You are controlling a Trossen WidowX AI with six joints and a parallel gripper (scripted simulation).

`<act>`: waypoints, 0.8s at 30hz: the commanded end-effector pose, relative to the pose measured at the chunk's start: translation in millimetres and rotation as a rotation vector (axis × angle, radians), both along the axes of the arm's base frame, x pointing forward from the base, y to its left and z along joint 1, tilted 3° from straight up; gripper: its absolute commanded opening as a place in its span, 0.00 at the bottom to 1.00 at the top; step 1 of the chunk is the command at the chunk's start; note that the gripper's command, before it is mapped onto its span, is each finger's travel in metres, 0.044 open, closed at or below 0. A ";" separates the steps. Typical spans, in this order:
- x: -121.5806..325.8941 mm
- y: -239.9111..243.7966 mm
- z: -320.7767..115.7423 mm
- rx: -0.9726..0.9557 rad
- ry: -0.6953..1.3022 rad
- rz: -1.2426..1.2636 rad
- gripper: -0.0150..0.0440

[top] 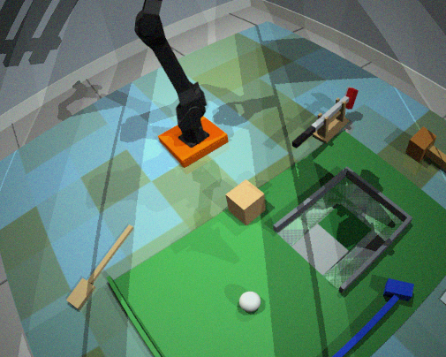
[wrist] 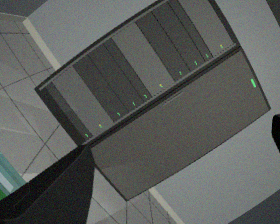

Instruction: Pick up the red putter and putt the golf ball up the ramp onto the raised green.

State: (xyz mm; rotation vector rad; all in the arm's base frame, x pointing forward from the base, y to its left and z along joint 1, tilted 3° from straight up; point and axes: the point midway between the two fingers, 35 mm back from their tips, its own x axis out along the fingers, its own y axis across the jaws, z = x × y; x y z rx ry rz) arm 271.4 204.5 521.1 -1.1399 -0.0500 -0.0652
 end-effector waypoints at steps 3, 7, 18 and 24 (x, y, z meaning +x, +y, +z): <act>12.1 10.8 -19.0 -0.071 0.037 0.038 1.00; 41.2 31.4 -78.2 -0.238 0.172 0.141 1.00; 69.6 23.6 -269.5 -0.461 0.756 0.412 1.00; 41.7 -7.0 -359.3 -0.396 1.155 0.532 1.00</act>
